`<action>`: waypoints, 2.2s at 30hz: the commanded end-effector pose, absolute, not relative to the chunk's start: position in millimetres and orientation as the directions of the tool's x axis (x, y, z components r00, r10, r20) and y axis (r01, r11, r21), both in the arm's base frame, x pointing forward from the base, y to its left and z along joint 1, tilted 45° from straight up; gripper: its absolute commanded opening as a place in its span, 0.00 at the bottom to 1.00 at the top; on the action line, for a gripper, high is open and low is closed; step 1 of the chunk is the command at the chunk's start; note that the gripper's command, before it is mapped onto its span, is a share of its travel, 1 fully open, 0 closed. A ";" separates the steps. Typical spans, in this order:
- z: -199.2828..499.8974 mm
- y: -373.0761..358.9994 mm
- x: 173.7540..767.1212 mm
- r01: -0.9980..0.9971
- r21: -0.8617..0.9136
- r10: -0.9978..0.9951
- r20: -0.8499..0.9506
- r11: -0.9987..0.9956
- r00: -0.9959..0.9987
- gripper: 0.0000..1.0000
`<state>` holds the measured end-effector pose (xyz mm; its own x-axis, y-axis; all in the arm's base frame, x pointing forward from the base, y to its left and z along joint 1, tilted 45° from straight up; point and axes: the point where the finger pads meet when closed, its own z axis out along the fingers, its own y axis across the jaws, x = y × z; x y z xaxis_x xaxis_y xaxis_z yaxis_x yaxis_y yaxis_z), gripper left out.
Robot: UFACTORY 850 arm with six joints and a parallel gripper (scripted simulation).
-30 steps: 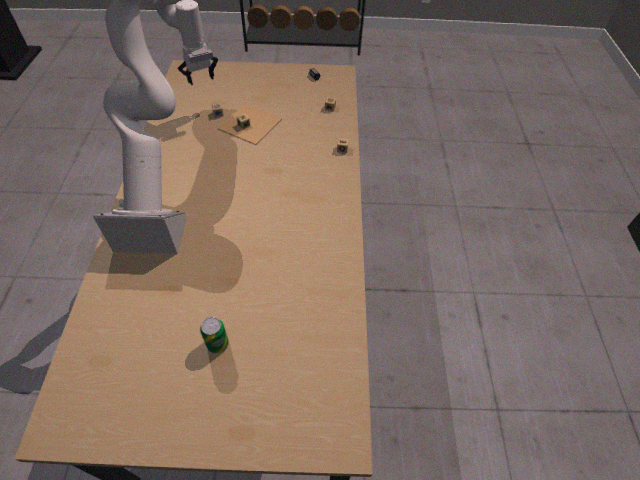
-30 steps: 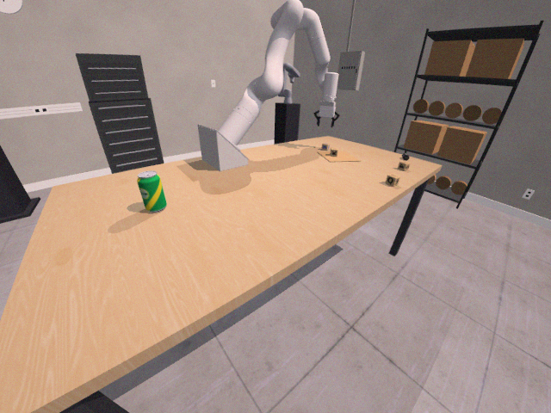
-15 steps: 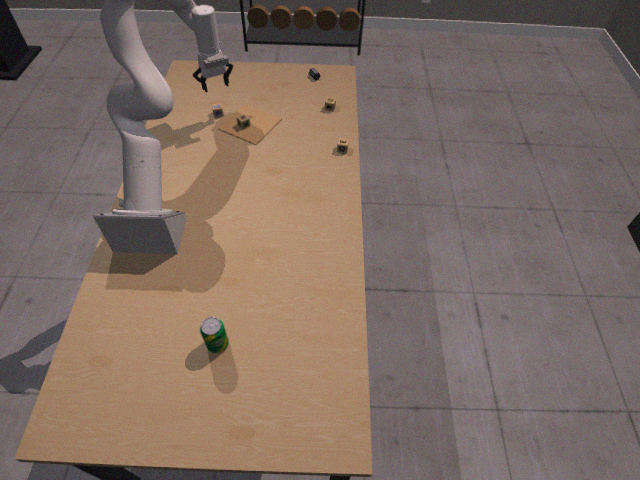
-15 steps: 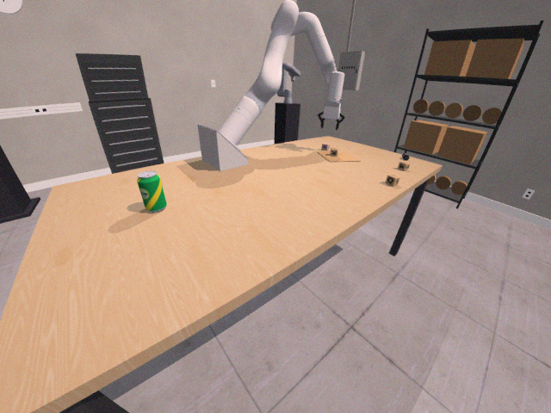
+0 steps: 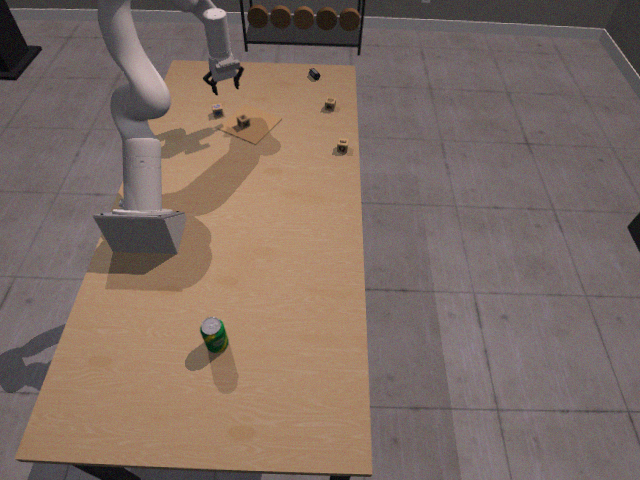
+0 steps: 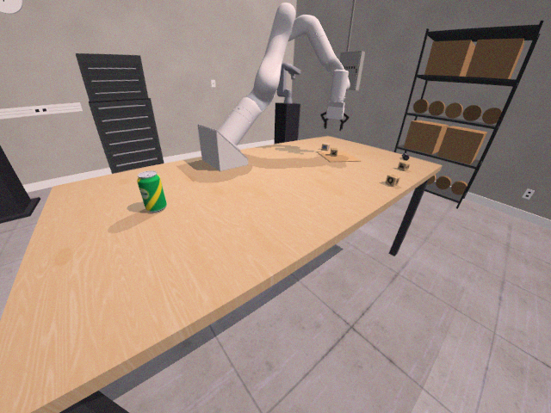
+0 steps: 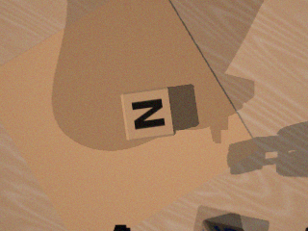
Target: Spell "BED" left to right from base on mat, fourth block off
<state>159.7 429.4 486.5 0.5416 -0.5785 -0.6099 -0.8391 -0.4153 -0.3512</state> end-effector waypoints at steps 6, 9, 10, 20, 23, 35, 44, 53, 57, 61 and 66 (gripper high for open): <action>487.1 429.0 160.7 -0.838 -0.353 -0.574 -0.613 -0.416 0.543 1.00; 487.1 429.0 160.7 -0.838 -0.353 -0.574 -0.613 -0.416 0.543 1.00; 487.1 429.0 160.7 -0.838 -0.353 -0.574 -0.613 -0.416 0.543 1.00; 487.1 429.0 160.7 -0.838 -0.353 -0.574 -0.613 -0.416 0.543 1.00; 487.1 429.0 160.7 -0.838 -0.353 -0.574 -0.613 -0.416 0.543 1.00; 487.1 429.0 160.7 -0.838 -0.353 -0.574 -0.613 -0.416 0.543 1.00; 487.1 429.0 160.7 -0.838 -0.353 -0.574 -0.613 -0.416 0.543 1.00; 488.0 447.7 234.7 -0.836 -0.346 -0.590 -0.595 -0.425 0.546 1.00; 486.4 451.2 259.5 -0.836 -0.344 -0.593 -0.591 -0.428 0.547 1.00; 478.6 454.4 322.9 -0.836 -0.339 -0.598 -0.586 -0.432 0.547 1.00; 464.7 448.4 390.9 -0.836 -0.337 -0.598 -0.587 -0.433 0.546 1.00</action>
